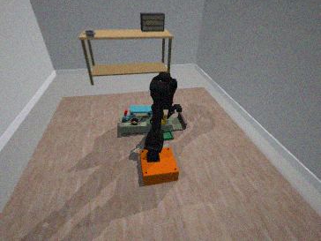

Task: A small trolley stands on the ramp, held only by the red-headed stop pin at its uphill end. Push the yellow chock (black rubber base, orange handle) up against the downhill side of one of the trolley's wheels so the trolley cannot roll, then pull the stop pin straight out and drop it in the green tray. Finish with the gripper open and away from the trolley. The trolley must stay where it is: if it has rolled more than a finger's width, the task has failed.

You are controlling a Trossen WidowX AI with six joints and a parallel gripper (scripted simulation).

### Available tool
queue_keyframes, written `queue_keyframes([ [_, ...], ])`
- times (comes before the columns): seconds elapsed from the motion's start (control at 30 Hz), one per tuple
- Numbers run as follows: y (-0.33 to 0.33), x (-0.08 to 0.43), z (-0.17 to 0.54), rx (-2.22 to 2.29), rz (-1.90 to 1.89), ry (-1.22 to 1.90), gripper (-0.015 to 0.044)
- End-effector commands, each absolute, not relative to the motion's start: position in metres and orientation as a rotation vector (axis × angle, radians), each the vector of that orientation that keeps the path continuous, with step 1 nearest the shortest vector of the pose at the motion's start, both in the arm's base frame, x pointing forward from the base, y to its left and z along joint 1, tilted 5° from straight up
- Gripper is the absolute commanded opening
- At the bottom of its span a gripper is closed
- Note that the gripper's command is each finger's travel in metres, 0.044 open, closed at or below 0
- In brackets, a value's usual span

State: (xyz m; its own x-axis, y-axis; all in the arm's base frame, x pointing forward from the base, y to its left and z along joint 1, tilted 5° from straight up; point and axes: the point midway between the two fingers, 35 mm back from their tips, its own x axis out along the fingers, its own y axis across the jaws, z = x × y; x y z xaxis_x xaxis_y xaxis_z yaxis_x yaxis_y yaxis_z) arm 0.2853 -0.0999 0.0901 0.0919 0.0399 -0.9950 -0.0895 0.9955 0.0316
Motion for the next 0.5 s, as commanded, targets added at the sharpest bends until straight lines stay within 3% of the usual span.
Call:
queue_keyframes([
  [0.0,-0.1,0.285,0.09,-0.04,0.097,1.475,0.019],
  [0.47,-0.102,0.28,0.13,-0.036,0.1,1.479,0.019],
])
